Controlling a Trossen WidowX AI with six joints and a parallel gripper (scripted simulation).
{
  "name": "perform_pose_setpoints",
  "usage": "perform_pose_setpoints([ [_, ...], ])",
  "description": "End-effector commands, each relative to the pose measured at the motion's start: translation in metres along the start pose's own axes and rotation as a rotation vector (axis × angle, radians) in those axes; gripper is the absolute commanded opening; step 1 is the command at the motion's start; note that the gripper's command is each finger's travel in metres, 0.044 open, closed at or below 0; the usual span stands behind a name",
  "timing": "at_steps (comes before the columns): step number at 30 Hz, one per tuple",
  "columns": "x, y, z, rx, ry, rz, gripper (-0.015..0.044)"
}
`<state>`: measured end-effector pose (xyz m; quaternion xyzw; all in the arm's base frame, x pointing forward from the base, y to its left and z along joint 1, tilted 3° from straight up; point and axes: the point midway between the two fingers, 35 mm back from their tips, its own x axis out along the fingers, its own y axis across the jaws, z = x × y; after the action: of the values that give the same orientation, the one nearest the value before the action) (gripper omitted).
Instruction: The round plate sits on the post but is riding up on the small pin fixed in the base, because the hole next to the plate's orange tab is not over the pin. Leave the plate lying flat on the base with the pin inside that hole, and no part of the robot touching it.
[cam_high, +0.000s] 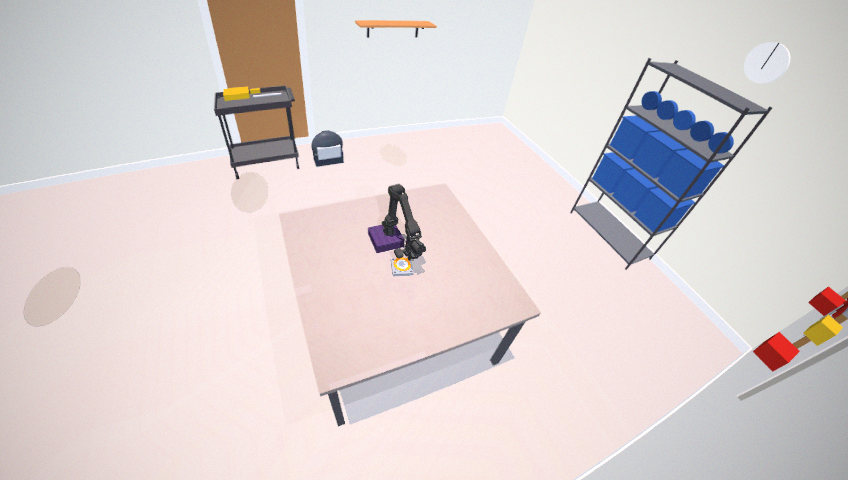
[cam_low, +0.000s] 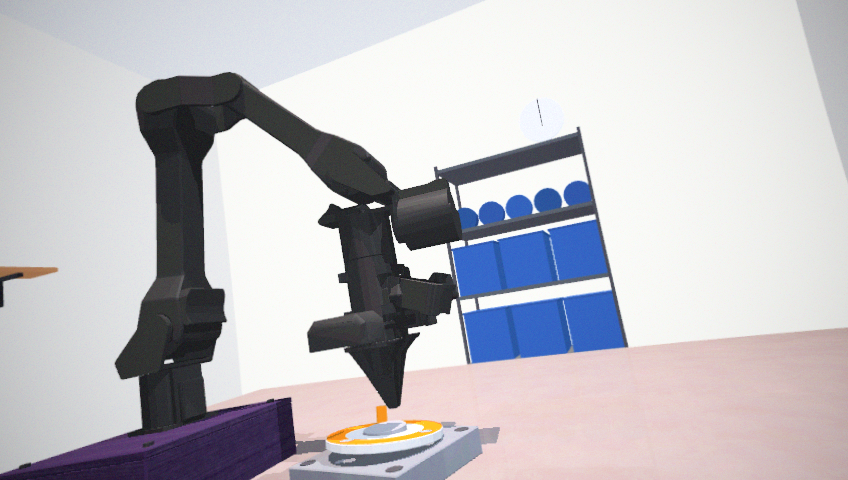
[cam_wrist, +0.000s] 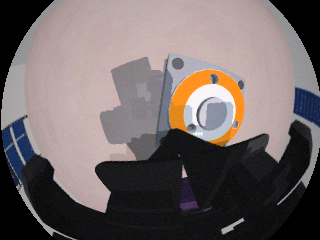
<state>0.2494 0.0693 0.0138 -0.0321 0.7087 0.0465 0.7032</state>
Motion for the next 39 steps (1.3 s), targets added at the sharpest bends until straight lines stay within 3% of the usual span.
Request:
perform_pose_setpoints([
  [1,0.003,-0.003,-0.008,0.003,0.018,-0.006,0.0],
  [39,0.001,-0.018,-0.028,0.003,0.019,-0.008,0.0],
])
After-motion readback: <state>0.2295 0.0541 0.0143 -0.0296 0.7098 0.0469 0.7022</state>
